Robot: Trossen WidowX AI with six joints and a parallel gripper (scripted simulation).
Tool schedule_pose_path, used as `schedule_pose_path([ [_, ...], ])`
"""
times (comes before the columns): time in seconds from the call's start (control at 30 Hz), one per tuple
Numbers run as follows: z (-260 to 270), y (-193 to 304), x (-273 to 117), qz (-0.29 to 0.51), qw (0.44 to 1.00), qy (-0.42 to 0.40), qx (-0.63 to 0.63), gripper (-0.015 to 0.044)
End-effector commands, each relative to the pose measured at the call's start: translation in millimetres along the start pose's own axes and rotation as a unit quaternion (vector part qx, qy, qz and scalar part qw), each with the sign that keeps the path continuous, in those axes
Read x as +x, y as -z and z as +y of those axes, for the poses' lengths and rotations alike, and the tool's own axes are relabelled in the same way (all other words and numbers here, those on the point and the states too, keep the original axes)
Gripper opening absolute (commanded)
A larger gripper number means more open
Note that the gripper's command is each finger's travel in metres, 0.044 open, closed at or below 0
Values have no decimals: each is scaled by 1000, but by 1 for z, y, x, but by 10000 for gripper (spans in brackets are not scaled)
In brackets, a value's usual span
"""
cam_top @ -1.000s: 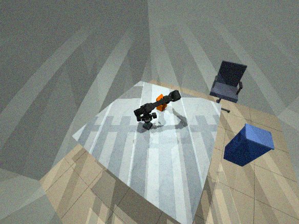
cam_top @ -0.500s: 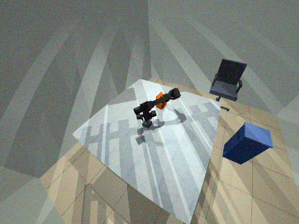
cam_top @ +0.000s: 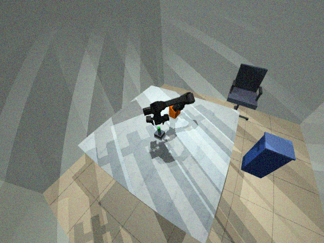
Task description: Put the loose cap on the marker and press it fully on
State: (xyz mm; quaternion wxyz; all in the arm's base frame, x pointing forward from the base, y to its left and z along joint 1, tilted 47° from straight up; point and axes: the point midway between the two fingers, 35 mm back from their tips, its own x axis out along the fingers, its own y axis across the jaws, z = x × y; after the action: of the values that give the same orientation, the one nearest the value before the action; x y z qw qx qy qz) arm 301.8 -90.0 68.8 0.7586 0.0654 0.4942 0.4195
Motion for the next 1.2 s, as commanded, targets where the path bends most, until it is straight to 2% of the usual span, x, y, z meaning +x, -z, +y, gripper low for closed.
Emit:
schedule_pose_path([
  [0.0, 2, 2, 4, 4, 993, -4, 114, 309],
  [0.17, 1, 5, 9, 4, 950, -3, 311, 177],
  [0.4, 1, 5, 10, 4, 948, -3, 318, 0],
  [1.17, 1, 5, 29, 3, 948, -3, 318, 0],
])
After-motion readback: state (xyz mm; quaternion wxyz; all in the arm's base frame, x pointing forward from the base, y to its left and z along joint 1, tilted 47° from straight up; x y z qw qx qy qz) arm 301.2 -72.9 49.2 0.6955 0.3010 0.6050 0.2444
